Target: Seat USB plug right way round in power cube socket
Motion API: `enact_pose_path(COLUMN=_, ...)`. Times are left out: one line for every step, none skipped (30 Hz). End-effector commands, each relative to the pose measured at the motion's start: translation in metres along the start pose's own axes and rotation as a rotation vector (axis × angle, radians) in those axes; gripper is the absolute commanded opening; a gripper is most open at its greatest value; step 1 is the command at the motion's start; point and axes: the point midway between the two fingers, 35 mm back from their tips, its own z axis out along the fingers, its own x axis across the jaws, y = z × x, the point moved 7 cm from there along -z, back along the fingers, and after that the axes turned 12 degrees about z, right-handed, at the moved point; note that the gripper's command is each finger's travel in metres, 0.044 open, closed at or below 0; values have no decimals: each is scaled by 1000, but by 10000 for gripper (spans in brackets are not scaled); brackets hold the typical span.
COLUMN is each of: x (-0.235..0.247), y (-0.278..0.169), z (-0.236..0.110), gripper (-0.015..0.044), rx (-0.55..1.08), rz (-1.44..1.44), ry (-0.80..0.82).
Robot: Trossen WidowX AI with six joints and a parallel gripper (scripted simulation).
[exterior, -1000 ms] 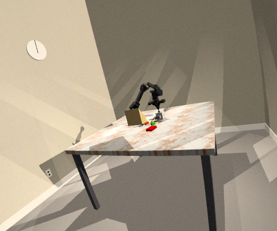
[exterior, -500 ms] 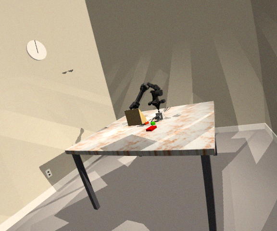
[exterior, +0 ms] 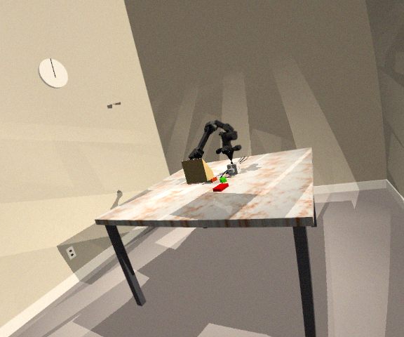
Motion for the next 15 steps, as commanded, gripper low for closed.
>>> enact_pose_path(x=0, y=0, z=1, gripper=0, rx=4, rz=2, ry=0)
enact_pose_path(x=0, y=0, z=1, gripper=0, rx=4, rz=2, ry=0)
enact_pose_path(x=0, y=0, z=1, gripper=0, rx=4, rz=2, ry=0)
enact_pose_path(x=0, y=0, z=2, gripper=0, rx=4, rz=2, ry=0)
enact_pose_path(x=0, y=0, z=2, gripper=0, rx=4, rz=2, ry=0)
enact_pose_path(x=0, y=0, z=2, gripper=0, rx=4, rz=2, ry=0)
enact_pose_path(x=0, y=0, z=2, gripper=0, rx=4, rz=2, ry=0)
enact_pose_path(x=0, y=0, z=2, gripper=0, rx=4, rz=2, ry=0)
enact_pose_path(x=0, y=0, z=2, gripper=0, rx=4, rz=2, ry=0)
enact_pose_path(x=0, y=0, z=2, gripper=0, rx=4, rz=2, ry=0)
enact_pose_path(x=0, y=0, z=2, gripper=0, rx=4, rz=2, ry=0)
enact_pose_path(x=0, y=0, z=2, gripper=0, rx=4, rz=2, ry=0)
enact_pose_path(x=0, y=0, z=3, gripper=0, rx=4, rz=2, ry=0)
enact_pose_path(x=0, y=0, z=3, gripper=0, rx=4, rz=2, ry=0)
enact_pose_path(x=0, y=0, z=3, gripper=0, rx=4, rz=2, ry=0)
